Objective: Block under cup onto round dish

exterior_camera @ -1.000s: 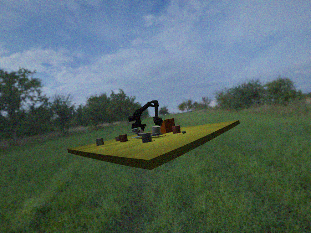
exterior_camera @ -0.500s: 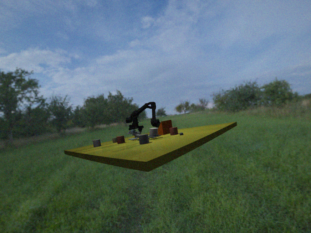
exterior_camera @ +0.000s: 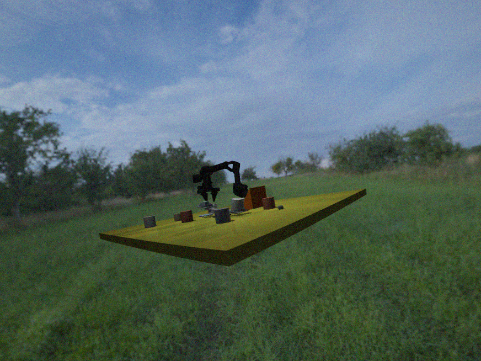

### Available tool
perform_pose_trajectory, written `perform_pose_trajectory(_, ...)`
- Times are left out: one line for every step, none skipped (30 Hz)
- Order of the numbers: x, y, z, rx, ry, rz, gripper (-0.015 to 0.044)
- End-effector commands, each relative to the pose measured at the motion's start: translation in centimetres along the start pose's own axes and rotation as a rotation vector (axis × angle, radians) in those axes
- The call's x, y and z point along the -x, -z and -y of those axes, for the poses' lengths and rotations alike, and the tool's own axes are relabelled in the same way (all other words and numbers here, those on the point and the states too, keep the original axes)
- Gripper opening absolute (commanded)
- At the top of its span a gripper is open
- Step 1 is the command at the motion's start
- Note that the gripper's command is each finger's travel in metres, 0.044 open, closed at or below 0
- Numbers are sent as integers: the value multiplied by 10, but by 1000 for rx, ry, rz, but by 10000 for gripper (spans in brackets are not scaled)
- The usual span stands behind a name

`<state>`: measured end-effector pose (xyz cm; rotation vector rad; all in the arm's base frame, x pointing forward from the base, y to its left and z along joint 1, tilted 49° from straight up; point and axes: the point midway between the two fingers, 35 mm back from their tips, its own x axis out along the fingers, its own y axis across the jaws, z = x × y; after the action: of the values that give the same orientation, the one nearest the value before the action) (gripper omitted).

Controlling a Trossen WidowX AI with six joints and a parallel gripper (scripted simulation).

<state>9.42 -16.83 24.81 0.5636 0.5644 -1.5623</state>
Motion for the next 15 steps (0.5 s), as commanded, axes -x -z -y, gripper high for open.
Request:
perform_pose_trajectory(3,0,-14,35,-25,-19,282)
perform_pose_trajectory(4,0,-18,33,-26,-24,260)
perform_pose_trajectory(4,1,-23,31,-26,-29,260)
perform_pose_trajectory(4,2,-26,29,-25,-33,260)
perform_pose_trajectory(4,3,-30,26,-25,-38,260)
perform_pose_trajectory(4,5,-36,22,-24,-43,260)
perform_pose_trajectory(4,8,-45,17,-22,-51,260)
perform_pose_trajectory(5,12,-55,11,-19,-60,260)
perform_pose_trajectory(6,16,-65,6,-16,-67,260)
perform_pose_trajectory(7,21,-76,0,-12,-72,260)
perform_pose_trajectory(8,27,-86,-5,-8,-76,260)
perform_pose_trajectory(10,33,-95,-10,-4,-79,260)
perform_pose_trajectory(12,39,-105,-15,1,-80,260)
perform_pose_trajectory(14,46,-115,-20,5,-80,260)
perform_pose_trajectory(16,53,-124,-25,9,-79,260)
